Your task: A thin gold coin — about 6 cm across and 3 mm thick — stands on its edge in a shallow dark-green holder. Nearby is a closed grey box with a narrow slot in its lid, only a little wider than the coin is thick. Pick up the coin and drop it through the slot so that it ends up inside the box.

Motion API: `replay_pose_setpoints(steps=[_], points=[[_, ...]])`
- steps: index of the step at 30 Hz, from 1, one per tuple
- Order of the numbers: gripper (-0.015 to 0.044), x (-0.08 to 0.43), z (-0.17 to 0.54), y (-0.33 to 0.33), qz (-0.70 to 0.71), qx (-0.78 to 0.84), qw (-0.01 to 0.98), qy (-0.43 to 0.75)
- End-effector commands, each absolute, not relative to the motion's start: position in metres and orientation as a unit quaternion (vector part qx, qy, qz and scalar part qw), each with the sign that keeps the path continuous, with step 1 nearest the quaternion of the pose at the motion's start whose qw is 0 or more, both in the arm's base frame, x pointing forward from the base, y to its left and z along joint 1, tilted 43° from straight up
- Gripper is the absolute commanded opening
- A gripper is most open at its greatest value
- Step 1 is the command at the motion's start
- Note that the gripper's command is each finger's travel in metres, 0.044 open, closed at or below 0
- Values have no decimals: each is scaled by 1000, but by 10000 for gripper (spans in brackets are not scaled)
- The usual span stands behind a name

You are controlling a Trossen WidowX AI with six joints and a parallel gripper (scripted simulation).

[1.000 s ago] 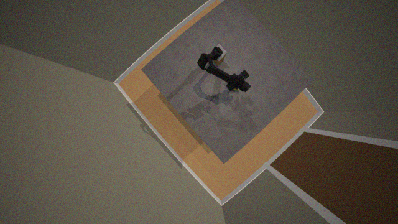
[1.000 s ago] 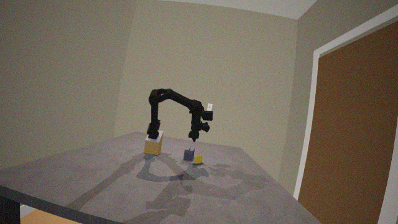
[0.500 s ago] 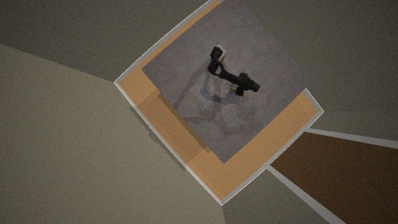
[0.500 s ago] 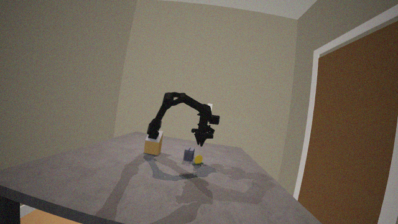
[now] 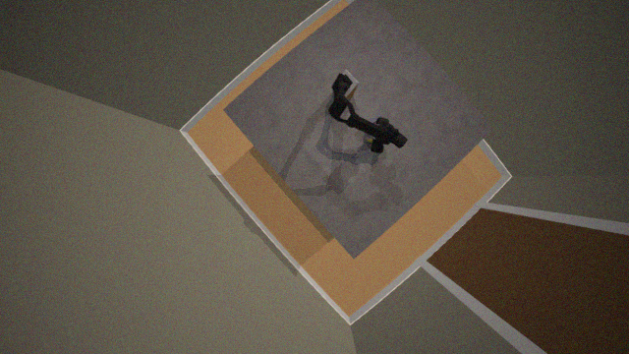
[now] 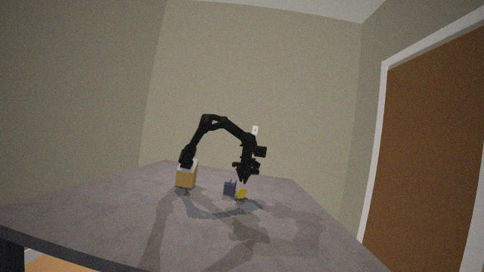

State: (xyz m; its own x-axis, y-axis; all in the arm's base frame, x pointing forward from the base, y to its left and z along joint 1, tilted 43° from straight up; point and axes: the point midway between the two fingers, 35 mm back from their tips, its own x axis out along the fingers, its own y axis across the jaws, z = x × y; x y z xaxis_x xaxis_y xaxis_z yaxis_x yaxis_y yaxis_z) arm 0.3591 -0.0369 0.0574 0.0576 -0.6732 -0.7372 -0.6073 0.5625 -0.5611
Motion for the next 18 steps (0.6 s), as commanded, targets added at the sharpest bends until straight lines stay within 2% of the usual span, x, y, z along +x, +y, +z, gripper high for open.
replay_pose_setpoints(steps=[1,18], points=[[161,361,47,-47,-30,-469,557,685],[161,364,31,-61,-30,-469,557,685]])
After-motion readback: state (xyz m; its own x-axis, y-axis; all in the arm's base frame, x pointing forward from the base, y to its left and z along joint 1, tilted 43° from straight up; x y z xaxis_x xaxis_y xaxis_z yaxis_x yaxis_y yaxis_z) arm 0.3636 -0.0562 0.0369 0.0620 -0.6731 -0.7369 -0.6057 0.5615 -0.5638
